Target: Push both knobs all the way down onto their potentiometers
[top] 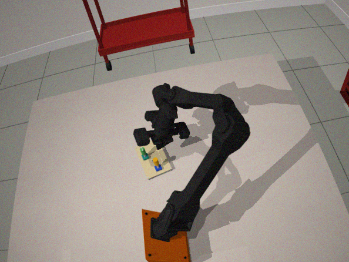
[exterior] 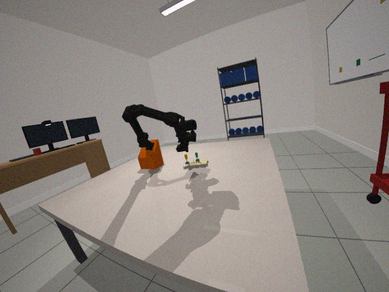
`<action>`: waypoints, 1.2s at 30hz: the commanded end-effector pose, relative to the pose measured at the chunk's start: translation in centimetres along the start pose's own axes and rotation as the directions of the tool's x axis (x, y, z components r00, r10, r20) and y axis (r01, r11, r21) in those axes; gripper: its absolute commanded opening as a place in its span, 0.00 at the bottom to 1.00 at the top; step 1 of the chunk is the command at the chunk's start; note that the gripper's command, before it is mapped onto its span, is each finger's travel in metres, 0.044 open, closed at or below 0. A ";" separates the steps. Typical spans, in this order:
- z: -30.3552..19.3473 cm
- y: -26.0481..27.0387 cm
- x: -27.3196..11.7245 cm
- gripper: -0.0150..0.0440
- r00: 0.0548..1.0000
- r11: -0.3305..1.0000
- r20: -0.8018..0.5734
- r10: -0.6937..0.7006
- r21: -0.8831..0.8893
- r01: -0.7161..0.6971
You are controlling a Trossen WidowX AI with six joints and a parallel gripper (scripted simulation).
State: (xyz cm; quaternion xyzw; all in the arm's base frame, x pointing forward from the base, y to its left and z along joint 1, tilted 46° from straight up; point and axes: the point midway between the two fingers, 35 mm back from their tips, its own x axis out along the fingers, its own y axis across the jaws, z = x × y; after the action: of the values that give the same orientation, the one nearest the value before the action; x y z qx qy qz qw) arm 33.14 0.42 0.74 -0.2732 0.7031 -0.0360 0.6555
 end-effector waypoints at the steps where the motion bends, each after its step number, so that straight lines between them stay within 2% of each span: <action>1: -0.6 1.2 -0.1 0.25 0.997 0.993 -0.028 -0.072 -0.095 0.069; 14: -2.2 4.3 -1.2 0.25 0.942 0.869 -0.031 -0.335 -0.396 0.296; 36: -2.3 3.2 2.0 0.25 0.940 0.866 -0.030 -0.340 -0.400 0.301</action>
State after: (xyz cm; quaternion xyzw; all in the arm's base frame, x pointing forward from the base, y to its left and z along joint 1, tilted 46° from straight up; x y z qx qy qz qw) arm 29.87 1.93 -1.70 -0.5059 0.6731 -0.0170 0.5392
